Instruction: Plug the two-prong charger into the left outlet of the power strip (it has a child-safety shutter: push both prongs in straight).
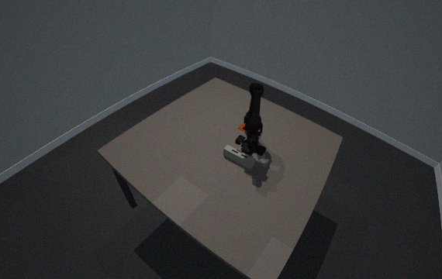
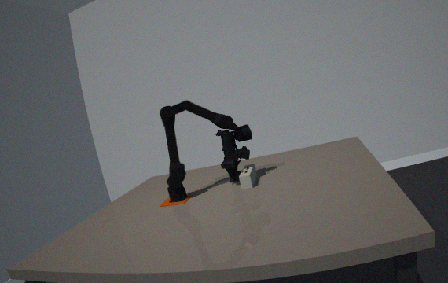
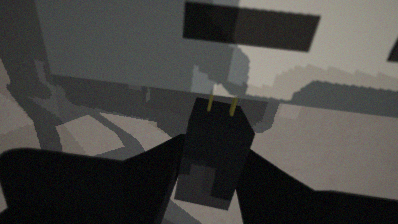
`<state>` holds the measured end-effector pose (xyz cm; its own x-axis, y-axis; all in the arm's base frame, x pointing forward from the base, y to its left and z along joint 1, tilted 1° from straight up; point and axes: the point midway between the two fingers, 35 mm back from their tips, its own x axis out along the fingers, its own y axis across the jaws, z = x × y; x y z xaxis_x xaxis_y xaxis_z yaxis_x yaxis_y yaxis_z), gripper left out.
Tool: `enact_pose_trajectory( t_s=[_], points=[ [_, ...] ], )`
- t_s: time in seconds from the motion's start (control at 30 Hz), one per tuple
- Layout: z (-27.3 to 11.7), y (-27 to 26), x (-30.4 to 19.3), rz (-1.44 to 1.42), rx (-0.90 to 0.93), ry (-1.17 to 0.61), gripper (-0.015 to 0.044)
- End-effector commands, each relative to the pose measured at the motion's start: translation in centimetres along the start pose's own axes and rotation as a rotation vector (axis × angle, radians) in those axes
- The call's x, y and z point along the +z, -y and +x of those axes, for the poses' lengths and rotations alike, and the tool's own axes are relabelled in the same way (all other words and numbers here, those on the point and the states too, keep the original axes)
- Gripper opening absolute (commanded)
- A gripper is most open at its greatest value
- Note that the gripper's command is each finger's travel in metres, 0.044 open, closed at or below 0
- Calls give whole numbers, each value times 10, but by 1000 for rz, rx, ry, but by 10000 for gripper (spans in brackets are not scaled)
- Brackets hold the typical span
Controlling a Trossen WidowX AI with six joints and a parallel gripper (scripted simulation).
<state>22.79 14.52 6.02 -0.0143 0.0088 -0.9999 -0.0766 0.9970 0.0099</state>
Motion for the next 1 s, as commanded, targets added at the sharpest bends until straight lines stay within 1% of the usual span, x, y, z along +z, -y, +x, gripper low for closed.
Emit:
enact_pose_trajectory(
  t_s=[0.0, 0.97],
  points=[
    [0, 0, 0, -6, 0, -3, 0],
    [0, 0, 8, -6, 0, -3, 0]
  ],
)
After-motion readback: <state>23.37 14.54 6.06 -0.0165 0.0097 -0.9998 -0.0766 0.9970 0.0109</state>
